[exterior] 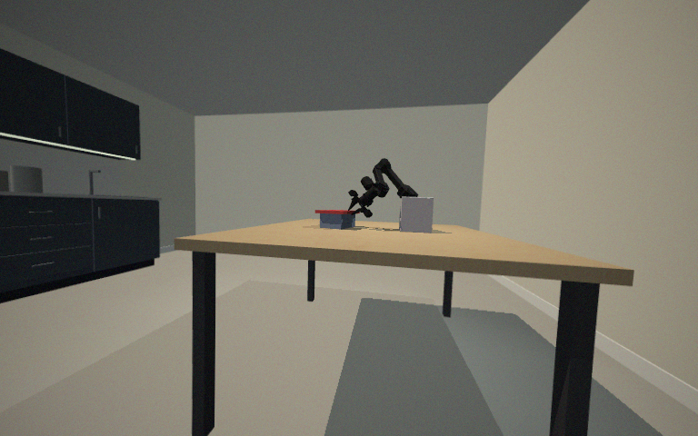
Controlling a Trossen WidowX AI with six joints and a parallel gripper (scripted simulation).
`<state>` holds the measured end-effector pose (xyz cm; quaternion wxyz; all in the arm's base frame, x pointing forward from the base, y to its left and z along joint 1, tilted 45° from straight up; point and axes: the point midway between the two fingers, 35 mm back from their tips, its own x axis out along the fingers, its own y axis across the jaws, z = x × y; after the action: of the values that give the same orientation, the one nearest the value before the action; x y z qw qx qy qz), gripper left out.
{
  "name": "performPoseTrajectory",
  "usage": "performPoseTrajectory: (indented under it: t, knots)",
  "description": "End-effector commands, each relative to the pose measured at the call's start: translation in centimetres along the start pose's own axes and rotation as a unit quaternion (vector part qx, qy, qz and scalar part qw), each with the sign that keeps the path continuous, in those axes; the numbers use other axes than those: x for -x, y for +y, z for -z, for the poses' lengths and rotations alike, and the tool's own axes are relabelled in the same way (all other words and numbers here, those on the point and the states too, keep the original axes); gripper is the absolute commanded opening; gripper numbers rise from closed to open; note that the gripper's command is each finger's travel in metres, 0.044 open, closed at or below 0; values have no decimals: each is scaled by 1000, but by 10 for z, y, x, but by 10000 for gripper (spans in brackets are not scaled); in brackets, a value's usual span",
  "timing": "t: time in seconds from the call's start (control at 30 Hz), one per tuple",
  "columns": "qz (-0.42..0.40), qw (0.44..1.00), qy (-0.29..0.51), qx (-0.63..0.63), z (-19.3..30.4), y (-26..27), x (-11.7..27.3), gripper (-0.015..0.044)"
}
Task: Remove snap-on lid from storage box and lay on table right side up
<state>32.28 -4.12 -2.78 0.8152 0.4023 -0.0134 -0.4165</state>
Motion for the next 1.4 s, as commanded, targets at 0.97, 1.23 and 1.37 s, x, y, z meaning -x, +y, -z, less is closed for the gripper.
performPoseTrajectory:
  t: [0.97, 1.23, 1.37]
  knots:
    - [-3, 1000, -1, -1, 0, 7, 7, 0]
    - [-3, 1000, -1, -1, 0, 8, 8, 0]
    - [-3, 1000, -1, -1, 0, 8, 9, 0]
